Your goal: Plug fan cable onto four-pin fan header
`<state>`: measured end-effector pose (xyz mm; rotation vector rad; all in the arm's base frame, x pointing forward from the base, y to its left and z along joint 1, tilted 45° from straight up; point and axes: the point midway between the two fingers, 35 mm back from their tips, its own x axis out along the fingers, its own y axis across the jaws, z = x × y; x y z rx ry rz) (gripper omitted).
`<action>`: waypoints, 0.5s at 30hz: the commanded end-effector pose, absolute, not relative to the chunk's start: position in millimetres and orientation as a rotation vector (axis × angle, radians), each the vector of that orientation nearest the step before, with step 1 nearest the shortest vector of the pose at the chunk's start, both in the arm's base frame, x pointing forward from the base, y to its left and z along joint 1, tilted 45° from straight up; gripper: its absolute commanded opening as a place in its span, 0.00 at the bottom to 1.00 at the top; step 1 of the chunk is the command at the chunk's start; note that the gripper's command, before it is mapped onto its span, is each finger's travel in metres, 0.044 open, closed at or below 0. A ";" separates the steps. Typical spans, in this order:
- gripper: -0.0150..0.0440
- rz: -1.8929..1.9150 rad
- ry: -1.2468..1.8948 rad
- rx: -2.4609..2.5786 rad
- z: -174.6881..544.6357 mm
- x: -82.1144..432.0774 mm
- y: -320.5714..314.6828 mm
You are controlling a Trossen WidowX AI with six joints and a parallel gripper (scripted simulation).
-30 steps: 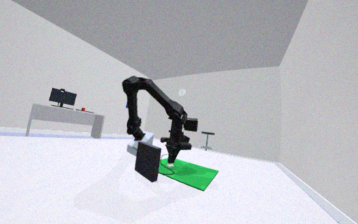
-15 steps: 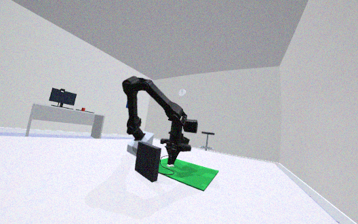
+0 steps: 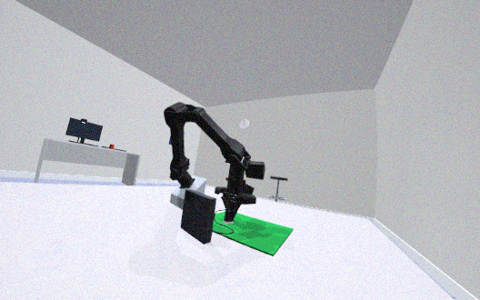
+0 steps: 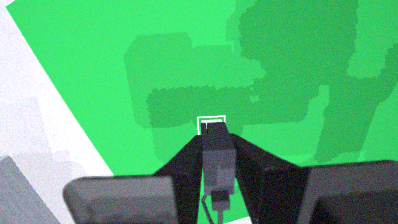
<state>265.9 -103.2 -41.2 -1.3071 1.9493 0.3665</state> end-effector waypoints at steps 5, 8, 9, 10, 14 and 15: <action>0.65 0.367 1.949 -1.307 -41.0 265.9 -103.0; 0.69 0.367 1.949 -1.307 -41.0 265.9 -103.0; 0.69 0.367 1.949 -1.307 -39.1 266.9 -101.0; 0.69 0.368 1.950 -1.307 -33.0 269.4 -94.8; 0.69 0.368 1.956 -1.308 -2.2 277.5 -65.7; 0.69 0.368 1.956 -1.308 -2.2 277.5 -65.7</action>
